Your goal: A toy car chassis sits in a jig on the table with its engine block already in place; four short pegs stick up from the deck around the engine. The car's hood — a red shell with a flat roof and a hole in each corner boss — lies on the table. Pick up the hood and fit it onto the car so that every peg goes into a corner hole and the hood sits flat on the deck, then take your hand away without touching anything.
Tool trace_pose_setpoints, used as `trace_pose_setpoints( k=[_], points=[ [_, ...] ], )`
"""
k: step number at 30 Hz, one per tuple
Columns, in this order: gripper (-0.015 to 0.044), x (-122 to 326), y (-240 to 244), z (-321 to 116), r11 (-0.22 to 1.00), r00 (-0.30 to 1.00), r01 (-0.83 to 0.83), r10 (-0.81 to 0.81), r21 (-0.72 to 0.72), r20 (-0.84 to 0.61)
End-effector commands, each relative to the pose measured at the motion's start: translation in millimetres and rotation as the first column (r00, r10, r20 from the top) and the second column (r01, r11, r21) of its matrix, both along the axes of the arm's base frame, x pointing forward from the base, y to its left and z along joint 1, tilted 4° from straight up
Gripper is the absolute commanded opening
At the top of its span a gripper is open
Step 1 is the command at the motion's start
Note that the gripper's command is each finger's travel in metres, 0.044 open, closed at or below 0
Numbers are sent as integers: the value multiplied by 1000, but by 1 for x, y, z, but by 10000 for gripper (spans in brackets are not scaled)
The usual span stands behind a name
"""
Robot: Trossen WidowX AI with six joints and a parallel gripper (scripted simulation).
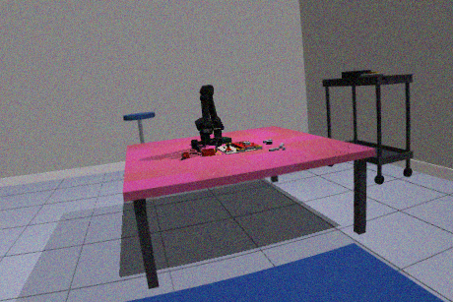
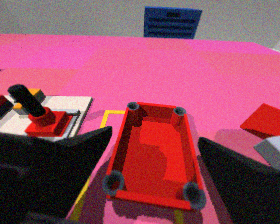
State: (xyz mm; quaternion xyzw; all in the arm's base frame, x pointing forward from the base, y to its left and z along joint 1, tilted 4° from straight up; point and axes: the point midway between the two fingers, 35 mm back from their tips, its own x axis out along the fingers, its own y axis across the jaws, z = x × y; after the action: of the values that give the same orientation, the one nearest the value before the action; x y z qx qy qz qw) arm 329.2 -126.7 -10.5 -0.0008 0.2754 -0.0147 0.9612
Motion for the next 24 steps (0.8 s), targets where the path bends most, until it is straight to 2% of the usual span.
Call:
trace_pose_setpoints(
  k=[1,5,14,24],
  points=[
    [440,-1,0,-4,1000,1000,5,-5,5,-10],
    [335,0,0,0,1000,1000,0,0,0,0],
    [275,0,0,0,1000,1000,0,0,0,0],
    [12,4,-2,17,1000,1000,0,0,0,0]
  ],
)
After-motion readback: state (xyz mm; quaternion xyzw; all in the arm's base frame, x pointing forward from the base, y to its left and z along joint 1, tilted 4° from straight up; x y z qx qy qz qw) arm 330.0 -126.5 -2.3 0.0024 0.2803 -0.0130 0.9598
